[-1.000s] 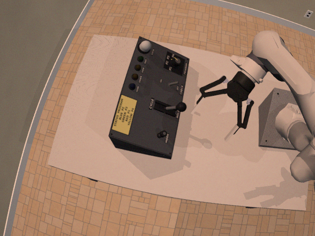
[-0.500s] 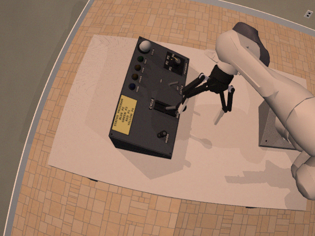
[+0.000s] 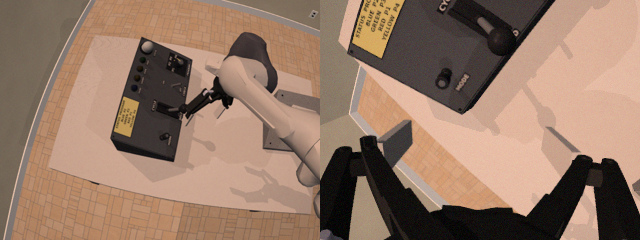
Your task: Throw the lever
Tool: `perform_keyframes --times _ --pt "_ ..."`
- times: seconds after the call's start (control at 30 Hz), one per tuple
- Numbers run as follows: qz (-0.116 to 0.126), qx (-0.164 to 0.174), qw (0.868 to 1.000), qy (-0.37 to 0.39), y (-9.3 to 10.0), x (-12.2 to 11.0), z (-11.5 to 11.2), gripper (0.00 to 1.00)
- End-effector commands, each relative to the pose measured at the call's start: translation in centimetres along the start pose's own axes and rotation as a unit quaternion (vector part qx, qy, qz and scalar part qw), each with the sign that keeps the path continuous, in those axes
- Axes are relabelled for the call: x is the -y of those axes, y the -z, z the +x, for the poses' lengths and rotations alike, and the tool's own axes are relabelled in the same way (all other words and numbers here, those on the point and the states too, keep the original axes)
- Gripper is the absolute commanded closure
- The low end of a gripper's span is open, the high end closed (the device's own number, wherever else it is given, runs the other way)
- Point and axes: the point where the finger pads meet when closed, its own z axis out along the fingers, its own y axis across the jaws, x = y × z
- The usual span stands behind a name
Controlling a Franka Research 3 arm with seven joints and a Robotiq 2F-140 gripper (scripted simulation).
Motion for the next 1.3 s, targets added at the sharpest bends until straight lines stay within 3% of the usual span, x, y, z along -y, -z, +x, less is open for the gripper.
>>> perform_keyframes --times 0.0,0.13,0.2,0.63,0.7,0.73,1.07,1.27 --pt "-0.017 -0.049 0.99 0.129 0.08 -0.67 1.37 0.0" --pt "-0.023 -0.064 0.985 0.16 0.08 -0.67 1.37 0.0" --pt "-0.033 -0.089 0.972 0.214 0.08 -0.67 1.37 0.0" --pt "-0.054 -0.165 0.906 0.386 0.08 -0.67 1.37 0.0" --pt "-0.054 -0.165 0.906 0.386 0.08 -0.67 1.37 0.0" --pt "-0.057 -0.176 0.889 0.418 0.08 -0.67 1.37 0.0" --pt "-0.069 -0.201 0.825 0.524 0.08 -0.67 1.37 0.0" --pt "-0.07 -0.201 0.824 0.526 0.08 -0.67 1.37 0.0"
